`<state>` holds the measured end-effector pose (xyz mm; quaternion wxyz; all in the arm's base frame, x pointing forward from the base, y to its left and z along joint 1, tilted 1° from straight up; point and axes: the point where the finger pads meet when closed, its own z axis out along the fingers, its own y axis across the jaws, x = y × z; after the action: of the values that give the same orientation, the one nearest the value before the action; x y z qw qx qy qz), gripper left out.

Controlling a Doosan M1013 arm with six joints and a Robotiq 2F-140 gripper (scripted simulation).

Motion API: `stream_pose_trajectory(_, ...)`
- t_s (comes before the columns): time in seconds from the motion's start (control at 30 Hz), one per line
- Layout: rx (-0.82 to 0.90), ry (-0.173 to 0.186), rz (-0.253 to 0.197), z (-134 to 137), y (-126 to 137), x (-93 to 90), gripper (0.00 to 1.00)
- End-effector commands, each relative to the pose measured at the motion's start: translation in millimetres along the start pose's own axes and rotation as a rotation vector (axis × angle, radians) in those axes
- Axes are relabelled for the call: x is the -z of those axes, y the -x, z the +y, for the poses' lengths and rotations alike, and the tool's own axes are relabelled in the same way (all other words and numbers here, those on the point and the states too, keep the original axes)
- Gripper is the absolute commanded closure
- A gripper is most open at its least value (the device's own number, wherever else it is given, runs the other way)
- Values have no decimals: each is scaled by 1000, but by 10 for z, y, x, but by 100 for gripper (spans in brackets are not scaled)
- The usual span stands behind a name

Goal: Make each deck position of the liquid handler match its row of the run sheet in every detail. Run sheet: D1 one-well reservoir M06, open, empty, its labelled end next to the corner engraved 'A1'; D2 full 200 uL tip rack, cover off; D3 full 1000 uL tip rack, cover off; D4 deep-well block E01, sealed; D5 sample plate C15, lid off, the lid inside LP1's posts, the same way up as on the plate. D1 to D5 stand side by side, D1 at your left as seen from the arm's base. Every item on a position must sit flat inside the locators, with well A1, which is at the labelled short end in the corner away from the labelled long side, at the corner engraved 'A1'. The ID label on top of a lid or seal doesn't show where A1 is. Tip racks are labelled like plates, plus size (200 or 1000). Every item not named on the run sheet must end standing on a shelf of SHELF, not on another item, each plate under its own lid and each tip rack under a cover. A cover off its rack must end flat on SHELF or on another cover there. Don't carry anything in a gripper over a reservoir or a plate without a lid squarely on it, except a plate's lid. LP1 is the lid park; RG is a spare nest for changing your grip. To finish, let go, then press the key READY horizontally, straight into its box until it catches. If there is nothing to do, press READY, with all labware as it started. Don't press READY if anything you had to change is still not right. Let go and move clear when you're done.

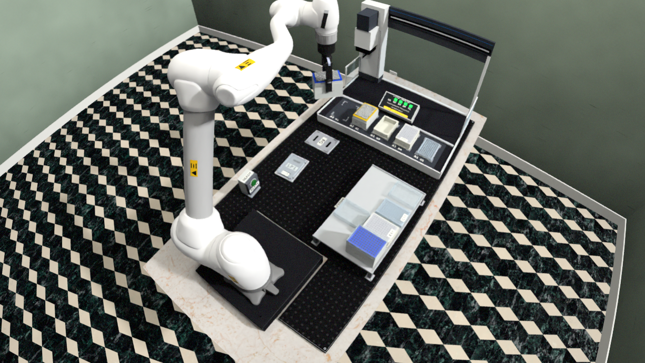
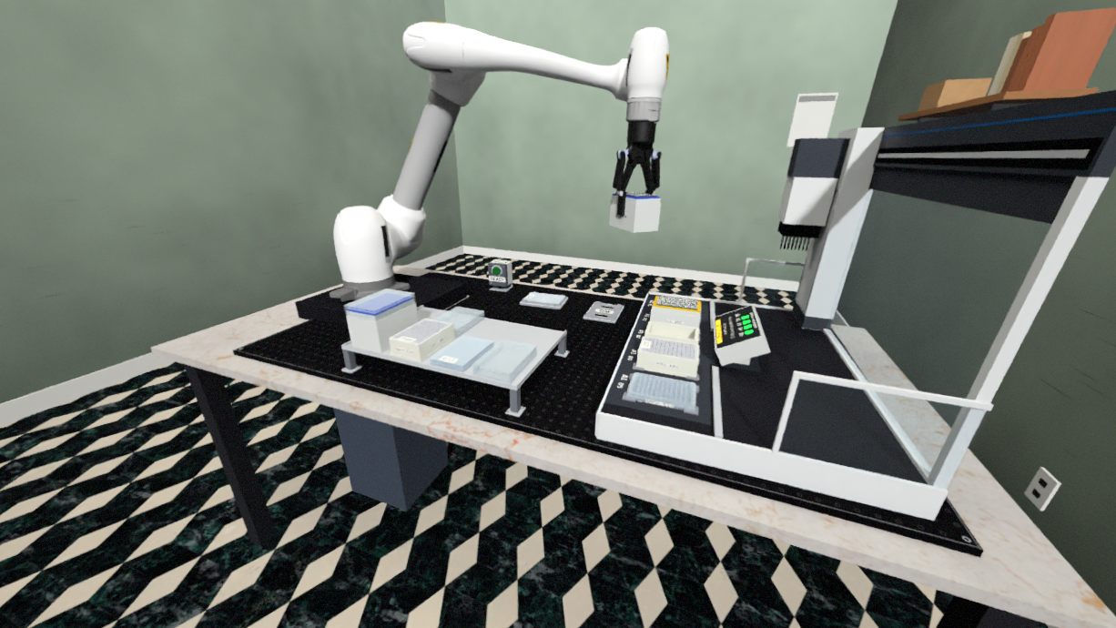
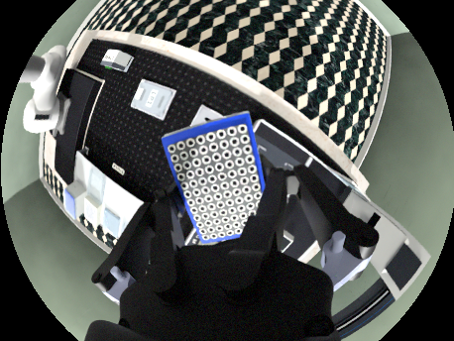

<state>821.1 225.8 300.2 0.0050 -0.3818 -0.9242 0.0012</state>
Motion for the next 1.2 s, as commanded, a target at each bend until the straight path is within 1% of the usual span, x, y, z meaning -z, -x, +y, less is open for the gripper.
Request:
stream_pose_trajectory(0.0, -62, 1, -1, 2, -1, 13, 90)
stream_pose_trajectory(0.13, -142, 1, -1, 2, -1, 13, 90)
stream_pose_trajectory(0.2, -142, 1, -1, 2, -1, 13, 90)
stream_pose_trajectory(0.7, -442, 2, -1, 2, -1, 13, 90)
stream_pose_trajectory(0.77, -442, 2, -1, 2, -1, 13, 90)
stream_pose_trajectory(1.17, -682, 2, -1, 2, -1, 13, 90)
